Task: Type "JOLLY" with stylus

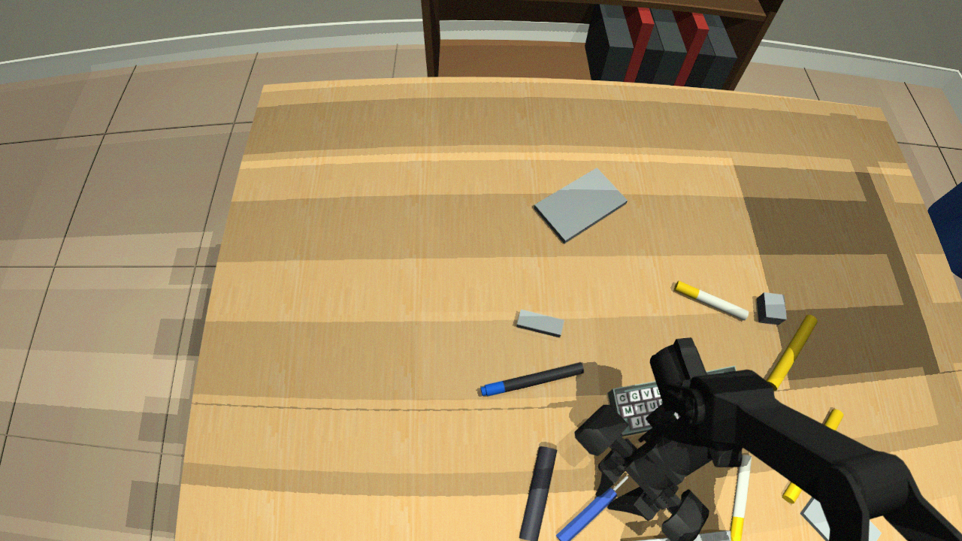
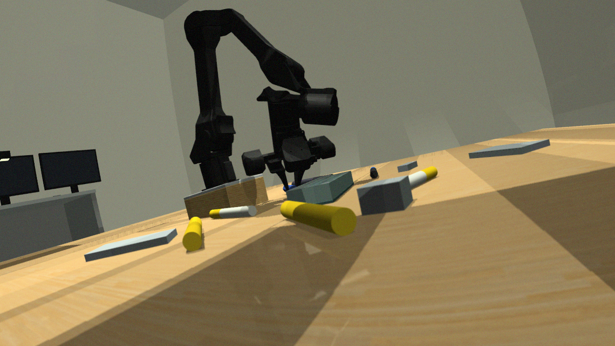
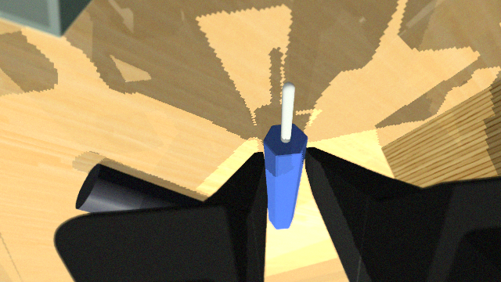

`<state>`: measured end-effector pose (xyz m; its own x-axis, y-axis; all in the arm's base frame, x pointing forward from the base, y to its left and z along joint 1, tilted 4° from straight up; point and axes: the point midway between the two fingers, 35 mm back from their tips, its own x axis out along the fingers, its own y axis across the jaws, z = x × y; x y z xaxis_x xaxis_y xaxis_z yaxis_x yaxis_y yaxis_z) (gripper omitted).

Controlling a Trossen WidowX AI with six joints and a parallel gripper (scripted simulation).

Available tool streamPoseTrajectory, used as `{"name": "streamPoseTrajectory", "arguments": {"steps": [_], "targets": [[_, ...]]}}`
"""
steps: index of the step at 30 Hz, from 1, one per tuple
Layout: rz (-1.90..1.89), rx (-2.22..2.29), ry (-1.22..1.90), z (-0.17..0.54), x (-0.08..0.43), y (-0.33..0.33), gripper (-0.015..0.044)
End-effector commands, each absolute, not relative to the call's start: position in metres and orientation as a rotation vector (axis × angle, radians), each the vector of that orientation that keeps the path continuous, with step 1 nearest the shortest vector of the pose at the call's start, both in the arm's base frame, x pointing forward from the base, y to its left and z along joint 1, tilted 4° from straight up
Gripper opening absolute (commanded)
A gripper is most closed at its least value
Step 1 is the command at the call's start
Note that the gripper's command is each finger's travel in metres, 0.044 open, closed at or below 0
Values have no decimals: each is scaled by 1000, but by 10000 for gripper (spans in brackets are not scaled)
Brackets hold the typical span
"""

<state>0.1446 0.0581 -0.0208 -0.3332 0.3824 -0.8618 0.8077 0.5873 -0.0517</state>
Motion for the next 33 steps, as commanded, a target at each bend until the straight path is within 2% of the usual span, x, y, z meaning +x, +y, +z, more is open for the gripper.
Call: {"name": "streamPoseTrajectory", "arguments": {"steps": [1,3,9,16,23,33], "targets": [[-612,956,1944,-24,143,59,0],[-612,956,1944,-24,143,59,0],[-613,952,1942,-23,144,58,150],[-613,953,1942,-17,145,58,150],[-611,957,1943,36,147,60,150],[-683,873,1932,30,141,62,150]]}}
